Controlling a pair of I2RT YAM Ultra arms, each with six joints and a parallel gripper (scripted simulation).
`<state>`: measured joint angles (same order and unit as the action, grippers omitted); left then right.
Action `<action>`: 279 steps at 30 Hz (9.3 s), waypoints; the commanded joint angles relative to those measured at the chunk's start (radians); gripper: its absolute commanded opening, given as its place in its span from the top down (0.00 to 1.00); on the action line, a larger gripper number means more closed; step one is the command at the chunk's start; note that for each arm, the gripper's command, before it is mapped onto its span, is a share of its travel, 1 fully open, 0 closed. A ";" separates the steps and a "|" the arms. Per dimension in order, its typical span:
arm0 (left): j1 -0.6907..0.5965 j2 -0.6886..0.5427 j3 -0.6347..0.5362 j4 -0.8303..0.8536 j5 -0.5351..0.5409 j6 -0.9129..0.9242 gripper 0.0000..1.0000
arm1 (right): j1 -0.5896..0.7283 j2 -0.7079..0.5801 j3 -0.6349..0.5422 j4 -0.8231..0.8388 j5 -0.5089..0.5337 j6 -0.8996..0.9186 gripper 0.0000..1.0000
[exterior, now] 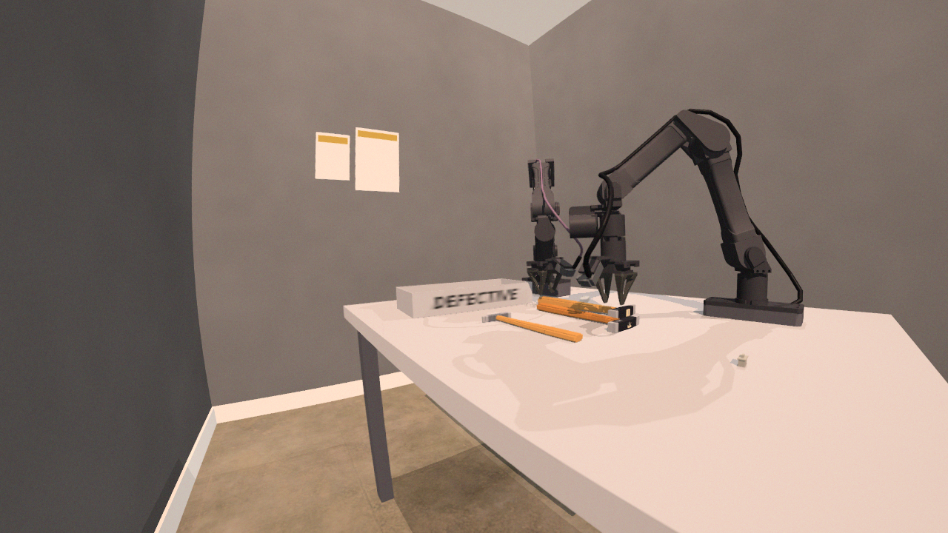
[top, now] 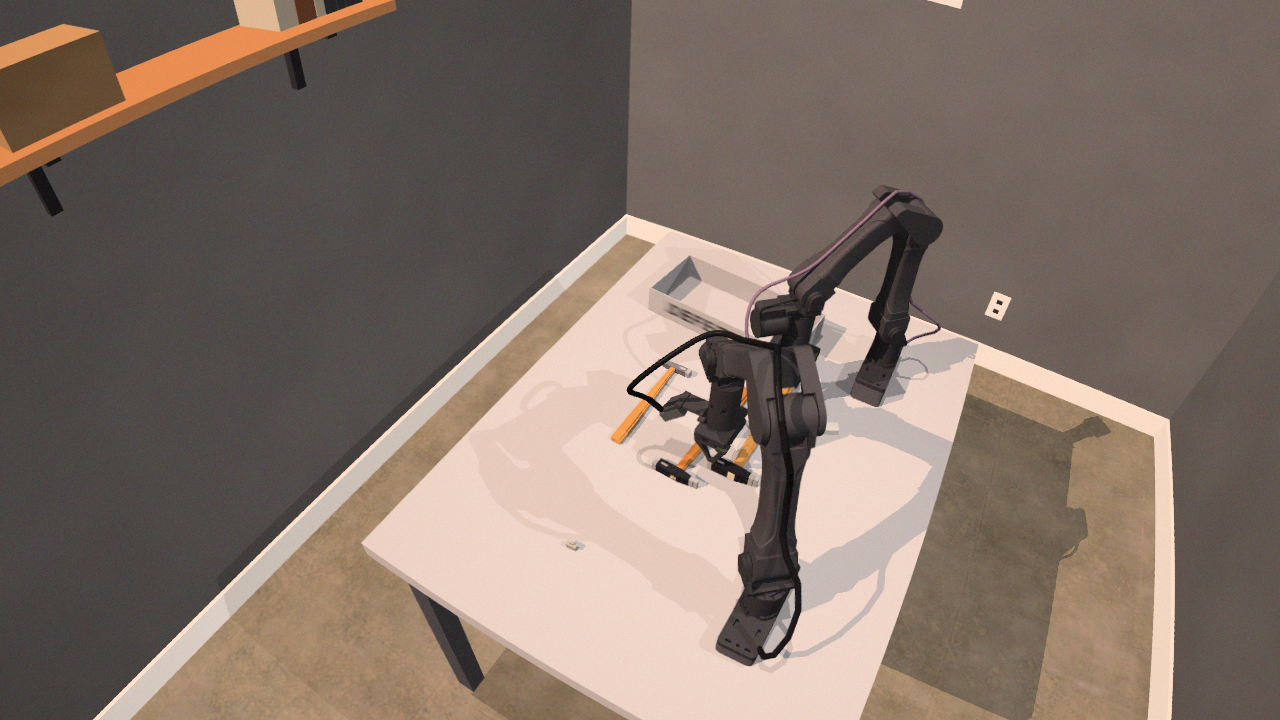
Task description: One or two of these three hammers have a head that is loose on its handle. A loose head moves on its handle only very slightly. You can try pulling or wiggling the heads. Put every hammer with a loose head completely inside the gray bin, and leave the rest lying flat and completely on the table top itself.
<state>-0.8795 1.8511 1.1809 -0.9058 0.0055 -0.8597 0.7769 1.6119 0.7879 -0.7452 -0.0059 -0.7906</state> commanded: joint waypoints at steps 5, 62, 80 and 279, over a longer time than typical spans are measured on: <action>0.008 0.015 -0.039 0.060 -0.014 -0.005 0.54 | 0.009 0.040 -0.035 0.073 0.006 0.010 0.45; -0.001 0.041 -0.041 0.087 -0.006 -0.013 0.84 | 0.004 0.055 -0.045 0.106 0.006 0.004 0.74; 0.016 0.030 -0.063 0.004 -0.051 0.004 0.84 | -0.006 0.071 -0.065 0.041 0.044 0.013 0.74; 0.324 -0.491 -0.724 0.725 0.586 1.767 0.00 | 0.002 -0.071 0.116 -0.177 0.009 0.002 0.00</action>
<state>-0.5461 1.3895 0.4610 -0.1661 0.6071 0.9428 0.7910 1.5444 0.8909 -0.8986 -0.0013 -0.7761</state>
